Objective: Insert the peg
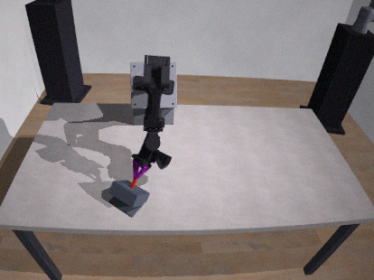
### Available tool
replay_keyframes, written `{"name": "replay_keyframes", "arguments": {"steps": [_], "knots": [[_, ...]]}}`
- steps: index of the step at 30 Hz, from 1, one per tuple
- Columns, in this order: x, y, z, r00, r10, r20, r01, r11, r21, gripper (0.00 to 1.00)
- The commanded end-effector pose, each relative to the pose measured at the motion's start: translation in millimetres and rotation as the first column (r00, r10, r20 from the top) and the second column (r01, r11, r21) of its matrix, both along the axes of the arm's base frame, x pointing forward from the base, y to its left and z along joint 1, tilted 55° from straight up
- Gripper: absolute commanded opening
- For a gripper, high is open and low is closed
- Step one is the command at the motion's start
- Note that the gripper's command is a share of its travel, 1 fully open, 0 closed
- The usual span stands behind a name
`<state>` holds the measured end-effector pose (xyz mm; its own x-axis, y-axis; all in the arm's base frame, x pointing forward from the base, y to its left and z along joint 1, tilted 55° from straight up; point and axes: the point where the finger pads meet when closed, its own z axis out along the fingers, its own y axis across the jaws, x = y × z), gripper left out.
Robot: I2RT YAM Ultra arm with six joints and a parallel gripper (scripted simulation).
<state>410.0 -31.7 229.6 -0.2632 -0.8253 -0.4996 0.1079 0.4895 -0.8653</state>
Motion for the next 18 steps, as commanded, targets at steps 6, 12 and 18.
{"name": "replay_keyframes", "arguments": {"steps": [6,12,18], "knots": [[-0.7,-0.2,3.7,1.0,-0.001,0.011,0.001,1.0,0.001,0.0],[-0.7,-0.2,3.7,1.0,-0.001,0.011,0.001,1.0,0.001,0.45],[-0.7,-0.2,3.7,1.0,-0.001,0.011,0.001,1.0,0.001,1.0]]}}
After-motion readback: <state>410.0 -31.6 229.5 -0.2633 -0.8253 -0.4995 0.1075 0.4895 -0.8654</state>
